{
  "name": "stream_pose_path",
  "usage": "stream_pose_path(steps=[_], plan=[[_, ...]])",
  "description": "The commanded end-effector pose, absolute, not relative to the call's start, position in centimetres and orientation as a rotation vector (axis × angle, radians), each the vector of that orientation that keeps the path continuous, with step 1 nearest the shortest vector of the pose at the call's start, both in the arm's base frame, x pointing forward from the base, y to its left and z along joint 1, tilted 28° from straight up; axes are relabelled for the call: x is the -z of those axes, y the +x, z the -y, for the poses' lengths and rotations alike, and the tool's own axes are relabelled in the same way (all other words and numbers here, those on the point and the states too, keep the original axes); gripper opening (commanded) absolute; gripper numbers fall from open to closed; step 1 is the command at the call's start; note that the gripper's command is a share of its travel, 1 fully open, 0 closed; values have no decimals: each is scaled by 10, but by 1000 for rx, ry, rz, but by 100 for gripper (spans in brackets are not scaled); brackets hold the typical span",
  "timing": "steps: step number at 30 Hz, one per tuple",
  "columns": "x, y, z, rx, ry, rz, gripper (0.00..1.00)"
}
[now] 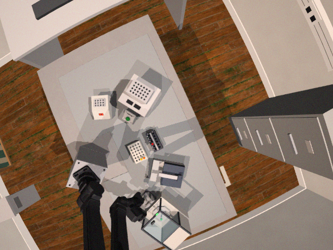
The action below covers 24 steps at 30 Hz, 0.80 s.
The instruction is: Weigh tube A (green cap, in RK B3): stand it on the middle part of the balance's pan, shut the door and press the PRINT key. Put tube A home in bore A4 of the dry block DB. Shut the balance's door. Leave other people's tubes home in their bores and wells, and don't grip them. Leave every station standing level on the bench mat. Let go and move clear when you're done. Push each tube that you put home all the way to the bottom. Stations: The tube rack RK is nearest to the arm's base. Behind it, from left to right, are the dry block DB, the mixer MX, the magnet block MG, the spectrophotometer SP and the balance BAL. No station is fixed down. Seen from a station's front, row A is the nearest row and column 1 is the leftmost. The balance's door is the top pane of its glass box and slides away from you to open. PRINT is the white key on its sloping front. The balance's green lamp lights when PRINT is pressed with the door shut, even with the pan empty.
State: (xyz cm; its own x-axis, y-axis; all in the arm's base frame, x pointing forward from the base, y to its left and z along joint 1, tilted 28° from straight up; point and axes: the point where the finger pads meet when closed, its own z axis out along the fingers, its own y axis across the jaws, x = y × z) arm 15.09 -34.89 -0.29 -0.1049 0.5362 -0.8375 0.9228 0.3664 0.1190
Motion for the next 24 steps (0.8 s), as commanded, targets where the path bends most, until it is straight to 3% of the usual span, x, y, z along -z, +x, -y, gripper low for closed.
stream_pose_path(steps=[1,24], plan=[[0,149,341,559,1291,-1770,0],[-19,133,319,574,1288,-1771,0]])
